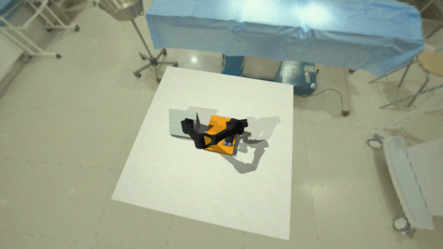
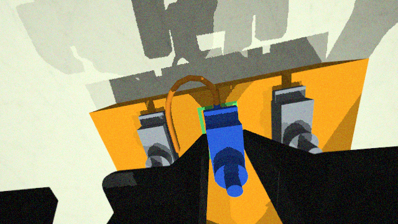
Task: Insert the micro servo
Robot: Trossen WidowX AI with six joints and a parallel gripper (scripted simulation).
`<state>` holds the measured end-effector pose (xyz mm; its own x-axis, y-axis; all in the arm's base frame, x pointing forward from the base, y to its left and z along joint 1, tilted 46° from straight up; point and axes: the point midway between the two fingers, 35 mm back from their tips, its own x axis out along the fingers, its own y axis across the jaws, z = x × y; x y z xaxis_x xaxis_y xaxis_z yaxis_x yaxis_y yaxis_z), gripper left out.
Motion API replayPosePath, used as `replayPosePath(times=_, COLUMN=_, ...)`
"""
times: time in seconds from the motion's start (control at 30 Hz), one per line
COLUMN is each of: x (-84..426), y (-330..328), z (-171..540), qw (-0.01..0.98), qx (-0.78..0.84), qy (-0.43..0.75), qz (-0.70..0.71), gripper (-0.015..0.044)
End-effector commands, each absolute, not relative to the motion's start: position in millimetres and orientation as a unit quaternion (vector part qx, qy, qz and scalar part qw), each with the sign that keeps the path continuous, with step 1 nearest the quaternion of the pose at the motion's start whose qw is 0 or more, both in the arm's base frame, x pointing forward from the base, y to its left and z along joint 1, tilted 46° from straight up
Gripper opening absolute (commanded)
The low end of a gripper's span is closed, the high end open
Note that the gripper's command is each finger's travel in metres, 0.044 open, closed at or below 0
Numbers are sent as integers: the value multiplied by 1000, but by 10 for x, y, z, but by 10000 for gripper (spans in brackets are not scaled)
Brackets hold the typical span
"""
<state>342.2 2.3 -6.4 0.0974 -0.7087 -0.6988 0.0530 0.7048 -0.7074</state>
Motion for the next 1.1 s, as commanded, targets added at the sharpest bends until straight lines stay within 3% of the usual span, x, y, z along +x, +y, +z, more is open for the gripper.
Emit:
replayPosePath(times=0.0, x=3427, y=8, z=-94, qw=692, qx=-268, qy=612, qz=-274, gripper=0)
replayPosePath(times=0.83, x=3451, y=-170, z=-267, qw=691, qx=-269, qy=612, qz=-274, gripper=0)
replayPosePath(times=1.07, x=3444, y=-168, z=-245, qw=691, qx=-269, qy=612, qz=-274, gripper=184)
